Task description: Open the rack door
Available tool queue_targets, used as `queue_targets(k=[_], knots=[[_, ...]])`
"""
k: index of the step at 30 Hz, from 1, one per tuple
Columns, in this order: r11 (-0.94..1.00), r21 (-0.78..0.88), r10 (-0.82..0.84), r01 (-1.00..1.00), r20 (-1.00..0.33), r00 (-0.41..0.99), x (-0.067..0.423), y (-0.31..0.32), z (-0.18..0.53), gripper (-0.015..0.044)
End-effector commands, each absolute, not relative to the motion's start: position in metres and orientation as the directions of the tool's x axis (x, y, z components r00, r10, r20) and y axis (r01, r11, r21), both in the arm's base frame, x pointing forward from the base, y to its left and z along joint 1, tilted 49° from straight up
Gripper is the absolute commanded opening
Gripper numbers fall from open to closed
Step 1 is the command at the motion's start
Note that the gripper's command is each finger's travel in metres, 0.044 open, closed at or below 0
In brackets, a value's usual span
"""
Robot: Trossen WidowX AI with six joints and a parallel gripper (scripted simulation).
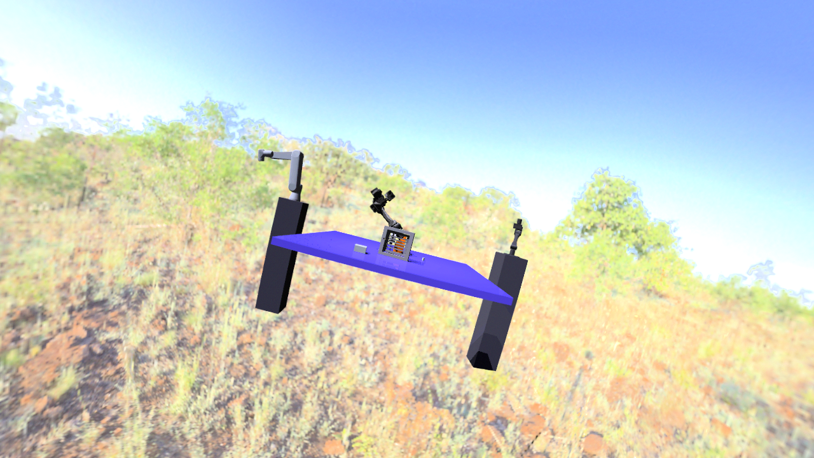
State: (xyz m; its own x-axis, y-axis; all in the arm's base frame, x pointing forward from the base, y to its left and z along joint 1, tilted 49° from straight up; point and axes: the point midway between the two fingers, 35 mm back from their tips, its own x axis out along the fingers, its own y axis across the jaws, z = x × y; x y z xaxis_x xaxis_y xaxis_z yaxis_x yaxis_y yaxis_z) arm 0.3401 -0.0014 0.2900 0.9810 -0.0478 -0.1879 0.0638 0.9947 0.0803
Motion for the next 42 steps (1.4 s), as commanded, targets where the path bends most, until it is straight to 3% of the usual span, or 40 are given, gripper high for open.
queue_targets(k=[1,11,24,42], knots=[[0.991,0.095,-0.062,0.092,-0.284,0.957,0.352,0.003,0.27,0.0284],[0.978,0.089,-0.122,0.189,-0.49,0.863,0.363,0.005,0.232,0.0284],[0.941,-0.039,-0.254,0.338,-0.741,0.622,0.364,0.007,0.179,0.0284],[0.835,-0.379,-0.492,0.398,-0.838,0.234,0.345,0.006,0.135,0.0284]])
